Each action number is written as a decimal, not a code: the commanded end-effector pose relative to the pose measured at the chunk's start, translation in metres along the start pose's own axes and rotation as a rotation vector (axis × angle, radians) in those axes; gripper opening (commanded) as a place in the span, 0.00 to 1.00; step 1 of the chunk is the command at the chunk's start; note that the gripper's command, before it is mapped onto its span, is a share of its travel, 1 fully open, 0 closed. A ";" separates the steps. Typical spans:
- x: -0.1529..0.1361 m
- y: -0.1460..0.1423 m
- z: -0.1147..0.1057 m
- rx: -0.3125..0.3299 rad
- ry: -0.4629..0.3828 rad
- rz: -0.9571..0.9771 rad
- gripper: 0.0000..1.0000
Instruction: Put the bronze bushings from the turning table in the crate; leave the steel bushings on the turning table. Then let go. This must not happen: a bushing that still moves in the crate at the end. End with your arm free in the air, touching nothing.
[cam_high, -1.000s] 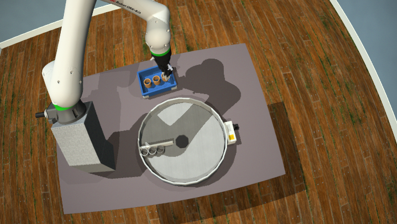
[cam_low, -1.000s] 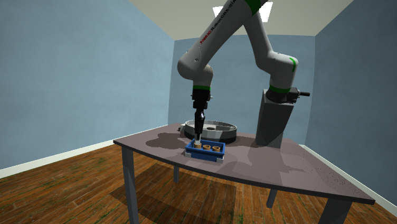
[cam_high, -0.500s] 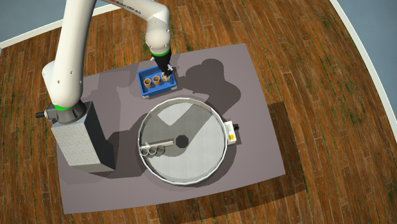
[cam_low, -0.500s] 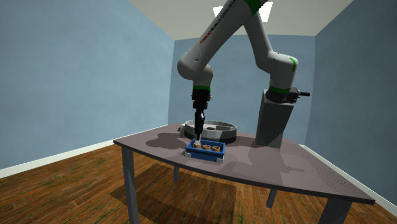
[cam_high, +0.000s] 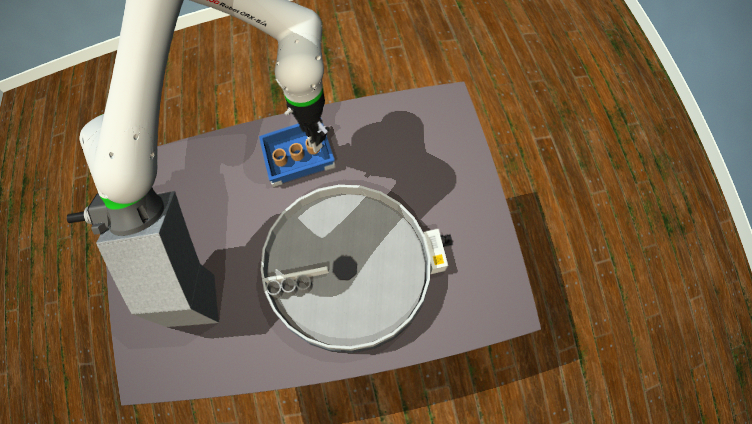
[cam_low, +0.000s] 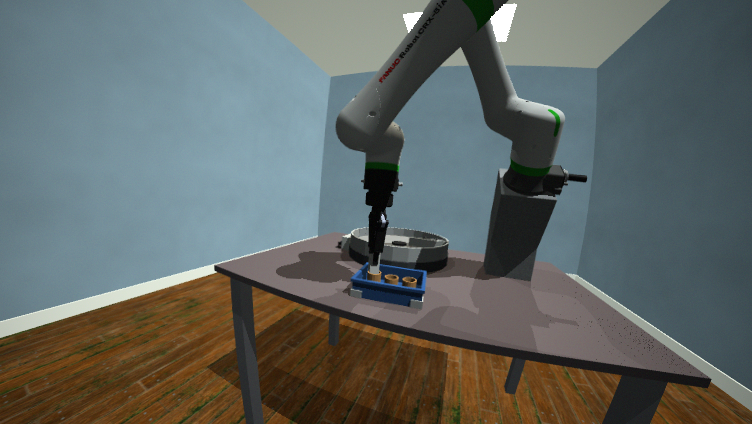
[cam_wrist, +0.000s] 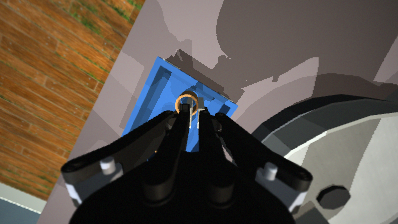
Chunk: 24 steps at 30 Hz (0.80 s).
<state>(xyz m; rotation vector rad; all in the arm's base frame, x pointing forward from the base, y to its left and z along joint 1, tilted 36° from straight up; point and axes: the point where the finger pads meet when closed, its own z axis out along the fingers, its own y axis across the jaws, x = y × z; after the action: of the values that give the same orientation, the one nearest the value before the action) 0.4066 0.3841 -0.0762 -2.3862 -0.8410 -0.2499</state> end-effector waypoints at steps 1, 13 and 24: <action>0.000 0.000 0.000 0.000 0.000 0.000 0.00; 0.000 0.000 0.000 0.000 0.000 0.000 0.00; 0.000 0.000 0.003 0.000 0.000 0.000 0.00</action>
<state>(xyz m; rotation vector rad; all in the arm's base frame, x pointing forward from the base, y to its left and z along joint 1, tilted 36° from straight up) 0.4066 0.3854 -0.0779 -2.3862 -0.8410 -0.2498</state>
